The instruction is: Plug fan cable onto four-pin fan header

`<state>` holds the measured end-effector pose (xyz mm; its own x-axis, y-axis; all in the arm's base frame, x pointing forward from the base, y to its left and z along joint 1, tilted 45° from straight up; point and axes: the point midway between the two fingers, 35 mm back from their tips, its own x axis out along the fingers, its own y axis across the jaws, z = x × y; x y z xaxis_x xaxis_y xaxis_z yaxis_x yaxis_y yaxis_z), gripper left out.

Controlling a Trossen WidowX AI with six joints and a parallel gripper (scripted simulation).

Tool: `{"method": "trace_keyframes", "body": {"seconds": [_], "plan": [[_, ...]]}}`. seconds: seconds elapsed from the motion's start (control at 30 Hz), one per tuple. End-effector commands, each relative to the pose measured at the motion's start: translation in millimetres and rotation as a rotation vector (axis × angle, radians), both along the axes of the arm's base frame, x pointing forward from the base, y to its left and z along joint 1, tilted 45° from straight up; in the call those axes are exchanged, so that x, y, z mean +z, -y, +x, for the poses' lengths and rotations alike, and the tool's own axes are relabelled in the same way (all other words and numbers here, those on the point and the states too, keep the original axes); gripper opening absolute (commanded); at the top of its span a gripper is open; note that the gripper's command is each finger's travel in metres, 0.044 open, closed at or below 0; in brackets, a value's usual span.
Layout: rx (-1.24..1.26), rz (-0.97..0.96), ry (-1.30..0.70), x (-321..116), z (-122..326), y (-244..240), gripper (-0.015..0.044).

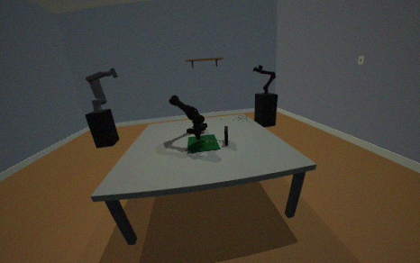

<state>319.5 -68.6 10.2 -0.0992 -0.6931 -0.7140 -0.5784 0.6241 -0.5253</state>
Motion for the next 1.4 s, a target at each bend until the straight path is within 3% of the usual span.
{"method": "trace_keyframes", "body": {"seconds": [0.0, 0.2, 1.37], "plan": [[-0.001, 0.003, 0.021, 18, 5, -13, 0.0000], [-0.038, -0.001, 0.057, 14, 6, -15, 0.0000], [-0.913, -0.108, 0.898, -31, 24, -60, 0.0000]]}}
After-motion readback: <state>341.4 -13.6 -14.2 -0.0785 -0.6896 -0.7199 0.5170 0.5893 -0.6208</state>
